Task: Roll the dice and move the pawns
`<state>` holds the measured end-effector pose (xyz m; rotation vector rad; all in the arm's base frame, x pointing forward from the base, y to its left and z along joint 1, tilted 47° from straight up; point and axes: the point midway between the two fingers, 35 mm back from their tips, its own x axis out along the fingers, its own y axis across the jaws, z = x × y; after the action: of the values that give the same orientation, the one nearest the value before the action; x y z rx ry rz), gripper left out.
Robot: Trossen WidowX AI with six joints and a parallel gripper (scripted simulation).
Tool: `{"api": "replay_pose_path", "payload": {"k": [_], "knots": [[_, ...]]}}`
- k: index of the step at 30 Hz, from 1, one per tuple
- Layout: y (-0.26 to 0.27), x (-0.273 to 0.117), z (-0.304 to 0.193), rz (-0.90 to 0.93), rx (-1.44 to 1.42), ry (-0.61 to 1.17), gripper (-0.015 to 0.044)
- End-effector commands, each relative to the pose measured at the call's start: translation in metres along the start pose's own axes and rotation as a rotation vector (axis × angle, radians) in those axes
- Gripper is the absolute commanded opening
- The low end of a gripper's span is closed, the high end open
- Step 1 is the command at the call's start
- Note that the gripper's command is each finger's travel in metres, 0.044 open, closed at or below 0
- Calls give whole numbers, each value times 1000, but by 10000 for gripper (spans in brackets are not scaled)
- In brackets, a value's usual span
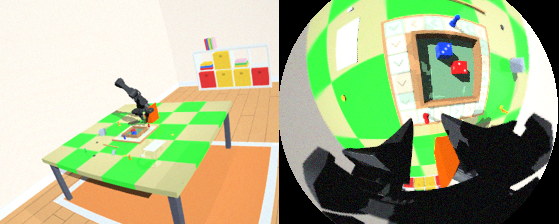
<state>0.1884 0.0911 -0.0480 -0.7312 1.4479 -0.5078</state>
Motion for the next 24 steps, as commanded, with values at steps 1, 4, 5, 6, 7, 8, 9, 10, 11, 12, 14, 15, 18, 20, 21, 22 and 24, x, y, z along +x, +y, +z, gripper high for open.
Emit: {"api": "replay_pose_path", "payload": {"k": [1,4,5,6,7,8,9,10,11,12,14,15,18,20,21,22,24], "knots": [[-4,11,-38,-16,517,-1,200],[-4,11,-38,-16,517,-1,200],[-4,11,-38,-16,517,-1,200],[-4,11,-38,-16,517,-1,200],[-4,11,-38,-16,517,-1,200],[-4,11,-38,-16,517,-1,200],[-4,11,-38,-16,517,-1,200],[-4,11,-38,-16,517,-1,200],[-4,11,-38,-16,517,-1,200],[-4,11,-38,-16,517,-1,200],[-4,11,-38,-16,517,-1,200],[-4,13,-38,-16,517,-1,200],[-4,25,-38,-16,517,-2,200],[-4,26,-38,-16,517,-2,200],[-4,27,-38,-16,517,-2,200],[-4,27,-38,-16,517,-2,200],[-4,30,-38,-16,517,-2,200]]}}
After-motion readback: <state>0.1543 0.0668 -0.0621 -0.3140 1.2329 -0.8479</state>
